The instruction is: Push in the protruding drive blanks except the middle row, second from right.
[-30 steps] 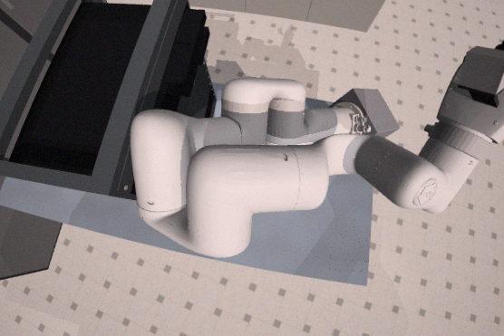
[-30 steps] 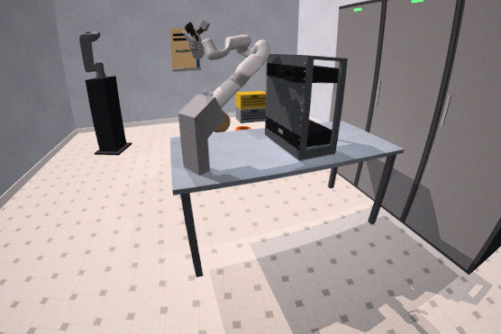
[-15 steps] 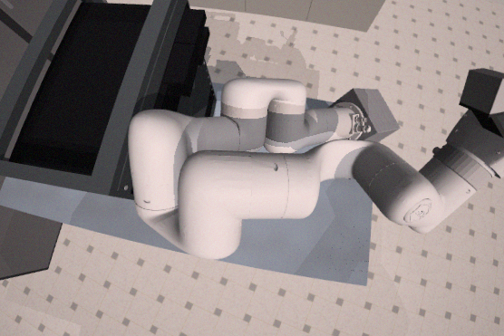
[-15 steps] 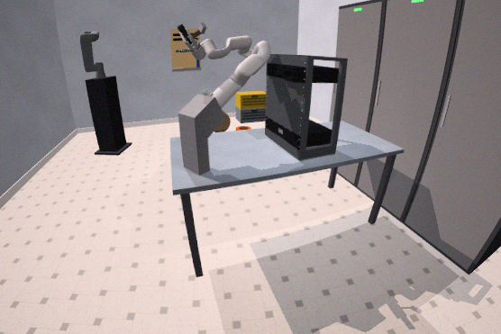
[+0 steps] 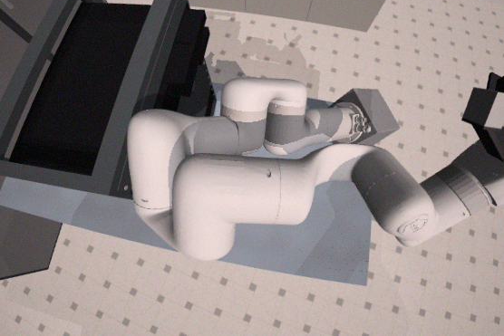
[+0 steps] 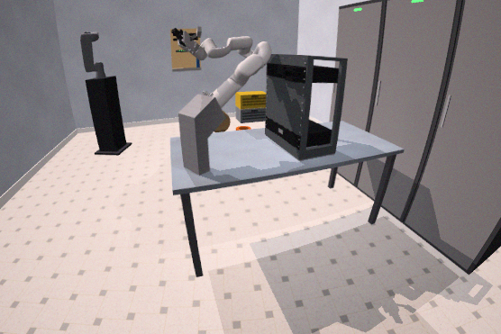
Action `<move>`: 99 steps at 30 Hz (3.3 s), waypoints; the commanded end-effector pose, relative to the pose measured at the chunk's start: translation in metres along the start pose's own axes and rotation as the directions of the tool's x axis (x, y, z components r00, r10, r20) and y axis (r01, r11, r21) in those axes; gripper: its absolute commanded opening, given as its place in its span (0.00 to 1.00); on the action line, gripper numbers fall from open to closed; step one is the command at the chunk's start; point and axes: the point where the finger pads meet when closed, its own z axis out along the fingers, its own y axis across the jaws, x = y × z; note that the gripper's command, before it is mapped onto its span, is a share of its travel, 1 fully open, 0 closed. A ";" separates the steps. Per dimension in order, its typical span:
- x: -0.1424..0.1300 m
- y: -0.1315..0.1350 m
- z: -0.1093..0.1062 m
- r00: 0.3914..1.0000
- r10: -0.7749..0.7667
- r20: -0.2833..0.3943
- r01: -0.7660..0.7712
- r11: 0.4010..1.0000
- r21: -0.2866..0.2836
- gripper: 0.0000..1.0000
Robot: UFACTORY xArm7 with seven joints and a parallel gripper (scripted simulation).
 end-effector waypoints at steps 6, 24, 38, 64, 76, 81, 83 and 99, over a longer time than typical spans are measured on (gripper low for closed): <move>-0.029 0.010 -0.010 0.954 -0.267 0.139 0.268 0.963 0.016 0.00; -0.073 0.010 -0.030 0.733 -0.624 0.270 0.588 0.781 0.208 0.00; -0.105 -0.002 -0.046 0.500 -0.830 0.246 0.720 0.556 0.415 0.00; -0.154 -0.052 -0.076 0.131 -0.986 -0.101 0.723 0.025 0.691 0.00; -0.173 -0.094 -0.092 0.018 -0.921 -0.389 0.673 -0.276 0.686 0.00; -0.176 -0.106 -0.095 -0.001 -0.888 -0.460 0.664 -0.344 0.664 0.00; -0.177 -0.115 -0.097 -0.012 -0.863 -0.506 0.659 -0.387 0.645 0.00; -0.179 -0.175 -0.110 -0.082 -0.625 -0.776 0.665 -0.615 0.424 0.00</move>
